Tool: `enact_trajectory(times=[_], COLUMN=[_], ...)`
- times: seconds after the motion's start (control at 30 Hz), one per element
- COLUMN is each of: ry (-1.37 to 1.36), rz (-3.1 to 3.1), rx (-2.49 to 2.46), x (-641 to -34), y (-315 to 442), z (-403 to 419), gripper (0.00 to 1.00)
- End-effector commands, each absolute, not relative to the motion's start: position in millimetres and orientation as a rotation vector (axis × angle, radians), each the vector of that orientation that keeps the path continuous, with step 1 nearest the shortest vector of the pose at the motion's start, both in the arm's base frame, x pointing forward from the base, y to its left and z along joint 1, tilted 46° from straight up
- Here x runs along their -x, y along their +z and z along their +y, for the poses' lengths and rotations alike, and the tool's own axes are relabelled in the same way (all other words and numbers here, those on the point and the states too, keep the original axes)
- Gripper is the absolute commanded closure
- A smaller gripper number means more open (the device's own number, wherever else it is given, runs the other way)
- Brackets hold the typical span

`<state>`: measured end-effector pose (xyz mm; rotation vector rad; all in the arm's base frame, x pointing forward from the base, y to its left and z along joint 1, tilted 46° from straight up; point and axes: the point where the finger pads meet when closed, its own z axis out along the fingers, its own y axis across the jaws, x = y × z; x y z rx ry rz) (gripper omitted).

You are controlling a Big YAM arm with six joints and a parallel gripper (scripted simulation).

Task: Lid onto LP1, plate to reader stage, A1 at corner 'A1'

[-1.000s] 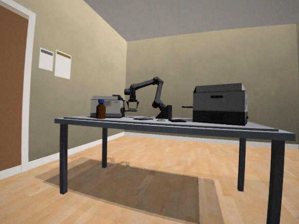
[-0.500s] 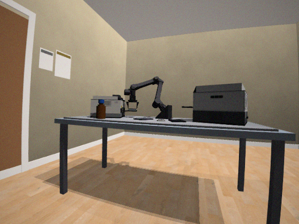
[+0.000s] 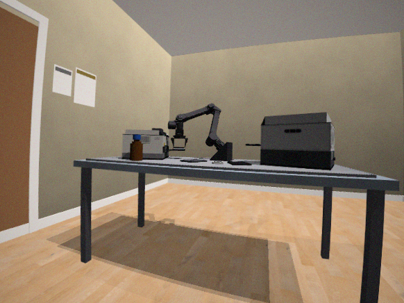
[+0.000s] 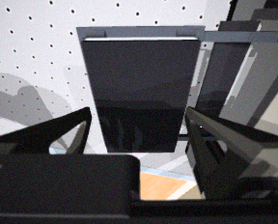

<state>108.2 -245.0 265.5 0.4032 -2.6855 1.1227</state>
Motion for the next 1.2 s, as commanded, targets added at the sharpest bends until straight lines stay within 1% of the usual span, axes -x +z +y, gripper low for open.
enact_trajectory(times=[0.0,0.33,0.93,1.17], ry=[1.195,1.200,1.143,1.177], rz=[-2.691,-2.686,-2.681,-2.692], rx=[-0.364,-0.371,-0.384,-0.398], x=[-111.1,-110.4,-104.1,-111.5], y=[288.0,289.9,263.7,277.0], z=[-251.6,-254.8,-252.2,-251.7], gripper=[0.00,0.00,0.00,0.00])
